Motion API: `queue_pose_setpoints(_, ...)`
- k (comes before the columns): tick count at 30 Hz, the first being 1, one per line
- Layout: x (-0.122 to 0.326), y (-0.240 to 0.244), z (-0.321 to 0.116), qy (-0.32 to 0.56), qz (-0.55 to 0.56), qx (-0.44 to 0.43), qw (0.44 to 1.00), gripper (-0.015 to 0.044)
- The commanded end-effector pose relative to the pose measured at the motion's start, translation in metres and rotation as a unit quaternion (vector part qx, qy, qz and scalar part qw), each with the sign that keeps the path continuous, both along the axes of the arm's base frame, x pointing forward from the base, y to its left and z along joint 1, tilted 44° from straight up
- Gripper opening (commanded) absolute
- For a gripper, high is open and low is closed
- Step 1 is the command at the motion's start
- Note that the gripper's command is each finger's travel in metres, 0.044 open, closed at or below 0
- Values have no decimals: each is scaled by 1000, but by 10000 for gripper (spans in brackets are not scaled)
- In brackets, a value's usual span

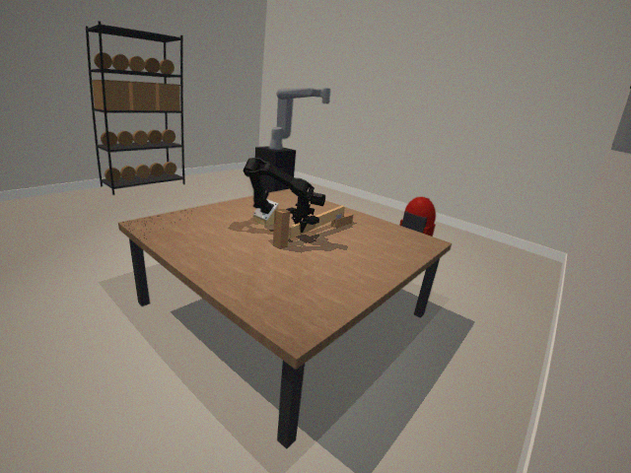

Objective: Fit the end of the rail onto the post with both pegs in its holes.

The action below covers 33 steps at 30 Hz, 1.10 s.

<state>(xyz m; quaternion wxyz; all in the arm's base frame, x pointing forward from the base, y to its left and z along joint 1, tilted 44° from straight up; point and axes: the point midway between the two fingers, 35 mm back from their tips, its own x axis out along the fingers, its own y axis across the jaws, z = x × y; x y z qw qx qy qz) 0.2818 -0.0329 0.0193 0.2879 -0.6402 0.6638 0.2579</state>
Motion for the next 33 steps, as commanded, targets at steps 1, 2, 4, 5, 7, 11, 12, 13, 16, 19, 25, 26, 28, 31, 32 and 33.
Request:
queue_pose_setpoints(1, 2, 5, 2, -2, 2, 6, 1000, 0)
queue_pose_setpoints(2, 2, 5, 2, -2, 2, 6, 1000, 0)
queue_pose_setpoints(4, 2, 6, 3, -2, 2, 6, 1000, 0)
queue_pose_setpoints(5, 2, 6, 3, -2, 2, 6, 1000, 0)
queue_pose_setpoints(7, 2, 7, 4, -2, 2, 6, 1000, 0)
queue_pose_setpoints(11, 2, 8, 5, -2, 2, 6, 1000, 0)
queue_pose_setpoints(12, 2, 9, 6, -2, 2, 6, 1000, 0)
queue_pose_setpoints(13, 2, 9, 6, -2, 2, 6, 1000, 0)
queue_pose_setpoints(16, 2, 10, 7, -2, 2, 6, 1000, 0)
queue_pose_setpoints(19, 2, 11, 8, -2, 2, 6, 1000, 0)
queue_pose_setpoints(25, 2, 13, 10, -2, 2, 6, 1000, 0)
queue_pose_setpoints(26, 2, 14, 11, -2, 2, 6, 1000, 0)
queue_pose_setpoints(28, 2, 14, 11, -2, 2, 6, 1000, 0)
queue_pose_setpoints(31, 2, 15, 12, -2, 2, 6, 1000, 0)
queue_pose_setpoints(32, 2, 16, 13, -2, 2, 6, 1000, 0)
queue_pose_setpoints(33, 2, 16, 13, -2, 2, 6, 1000, 0)
